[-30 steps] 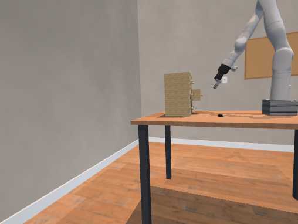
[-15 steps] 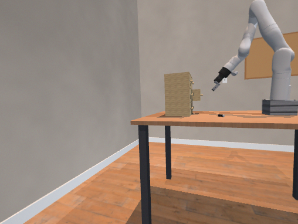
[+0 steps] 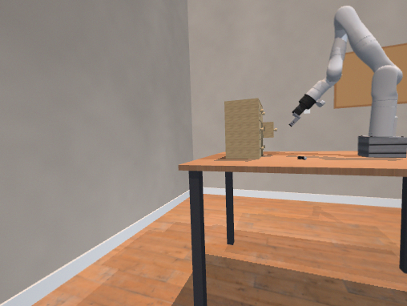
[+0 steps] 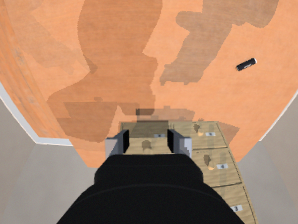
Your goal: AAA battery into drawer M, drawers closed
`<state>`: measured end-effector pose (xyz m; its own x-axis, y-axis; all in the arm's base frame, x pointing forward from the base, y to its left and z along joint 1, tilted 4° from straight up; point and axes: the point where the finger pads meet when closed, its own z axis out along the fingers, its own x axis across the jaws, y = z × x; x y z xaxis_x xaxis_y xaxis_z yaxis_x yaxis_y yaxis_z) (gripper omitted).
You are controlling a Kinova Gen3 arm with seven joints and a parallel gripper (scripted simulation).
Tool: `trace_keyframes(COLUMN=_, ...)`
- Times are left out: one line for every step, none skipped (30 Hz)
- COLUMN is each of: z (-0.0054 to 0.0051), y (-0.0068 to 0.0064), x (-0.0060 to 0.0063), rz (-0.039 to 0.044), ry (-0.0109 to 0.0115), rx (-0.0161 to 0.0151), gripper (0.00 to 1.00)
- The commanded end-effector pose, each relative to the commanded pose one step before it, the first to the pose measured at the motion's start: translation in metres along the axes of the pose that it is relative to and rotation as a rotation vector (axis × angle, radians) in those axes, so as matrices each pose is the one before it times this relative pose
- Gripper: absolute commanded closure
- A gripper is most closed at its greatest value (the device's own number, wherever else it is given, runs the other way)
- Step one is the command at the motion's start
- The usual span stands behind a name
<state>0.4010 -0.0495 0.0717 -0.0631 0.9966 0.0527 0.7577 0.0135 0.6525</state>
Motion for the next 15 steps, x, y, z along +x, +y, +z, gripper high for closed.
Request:
trace_keyframes(z=0.00083, y=-0.00214, x=-0.00094, rz=0.00677, ry=-0.00200, rx=-0.00420, gripper=0.00)
trace_keyframes(z=0.00006, y=0.00003, x=-0.00002, rz=0.00014, ry=0.00000, rx=-0.00059, gripper=0.00)
trace_keyframes(z=0.00004, y=0.00002, x=-0.00001, rz=0.00009, ry=0.00000, rx=-0.00037, gripper=0.00)
trace_keyframes(z=0.00002, y=0.00001, x=-0.00001, rz=0.00005, ry=0.00000, rx=-0.00019, gripper=0.00)
trace_keyframes(z=0.00001, y=0.00000, x=0.00000, rz=0.00002, ry=0.00000, rx=-0.00007, gripper=0.00)
trace_keyframes(z=0.00000, y=0.00000, x=0.00000, rz=0.00000, ry=0.00000, rx=0.00000, gripper=0.00)
trace_keyframes(z=0.00000, y=0.00000, x=0.00000, rz=0.00000, ry=0.00000, rx=0.00000, gripper=0.00)
trace_keyframes(z=0.00000, y=0.00000, x=0.00000, rz=0.00000, ry=0.00000, rx=-0.00001, gripper=0.00)
trace_keyframes(z=0.00000, y=0.00000, x=0.00000, rz=0.00000, ry=0.00000, rx=0.00000, gripper=1.00)
trace_keyframes(z=0.00000, y=0.00000, x=0.00000, rz=0.00000, ry=0.00000, rx=0.00000, gripper=1.00)
trace_keyframes(z=0.00000, y=0.00000, x=0.00000, rz=0.00000, ry=0.00000, rx=0.00000, gripper=1.00)
trace_keyframes(z=0.00000, y=0.00000, x=0.00000, rz=0.00000, ry=0.00000, rx=0.00000, gripper=1.00)
trace_keyframes(z=0.00000, y=0.00000, x=0.00000, rz=0.00000, ry=0.00000, rx=0.00000, gripper=1.00)
trace_keyframes(z=0.00000, y=0.00000, x=0.00000, rz=0.00000, ry=0.00000, rx=0.00000, gripper=1.00)
trace_keyframes(z=0.00000, y=0.00000, x=0.00000, rz=0.00000, ry=0.00000, rx=0.00000, gripper=1.00)
